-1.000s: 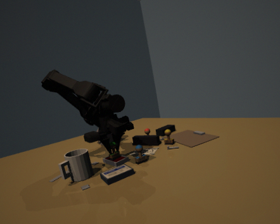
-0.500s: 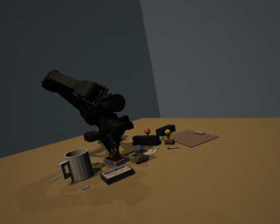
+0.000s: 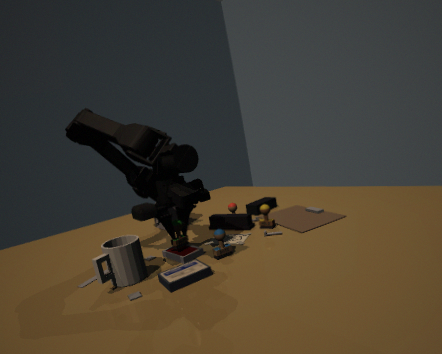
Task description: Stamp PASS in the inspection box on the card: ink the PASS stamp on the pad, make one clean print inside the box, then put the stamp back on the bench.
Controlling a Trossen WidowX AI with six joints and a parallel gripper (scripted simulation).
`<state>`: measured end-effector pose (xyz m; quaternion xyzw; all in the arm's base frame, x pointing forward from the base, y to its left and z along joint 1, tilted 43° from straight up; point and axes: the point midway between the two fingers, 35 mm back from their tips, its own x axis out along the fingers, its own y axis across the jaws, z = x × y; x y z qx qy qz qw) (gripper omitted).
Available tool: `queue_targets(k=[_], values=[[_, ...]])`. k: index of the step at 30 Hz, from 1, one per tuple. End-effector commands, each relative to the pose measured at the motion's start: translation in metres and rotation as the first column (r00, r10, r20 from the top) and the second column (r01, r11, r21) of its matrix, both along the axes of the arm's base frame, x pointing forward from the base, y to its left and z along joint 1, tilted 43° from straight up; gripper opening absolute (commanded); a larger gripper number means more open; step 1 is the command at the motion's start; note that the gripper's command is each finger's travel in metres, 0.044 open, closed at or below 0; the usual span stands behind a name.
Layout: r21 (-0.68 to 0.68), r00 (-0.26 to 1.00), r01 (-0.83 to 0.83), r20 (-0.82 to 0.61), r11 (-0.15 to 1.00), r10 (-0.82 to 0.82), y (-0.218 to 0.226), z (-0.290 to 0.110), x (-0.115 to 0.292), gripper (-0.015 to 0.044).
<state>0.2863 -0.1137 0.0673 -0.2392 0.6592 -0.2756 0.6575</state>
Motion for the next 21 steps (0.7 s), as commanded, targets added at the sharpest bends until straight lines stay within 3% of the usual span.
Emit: queue_targets(k=[1, 21], values=[[-0.001, 1.000, 0.001, 0.010, 1.000, -0.001, 0.005, 0.006, 0.003, 0.0000], [0.000, 1.000, 0.001, 0.009, 1.000, -0.001, 0.027, 0.030, 0.003, 0.0000]])
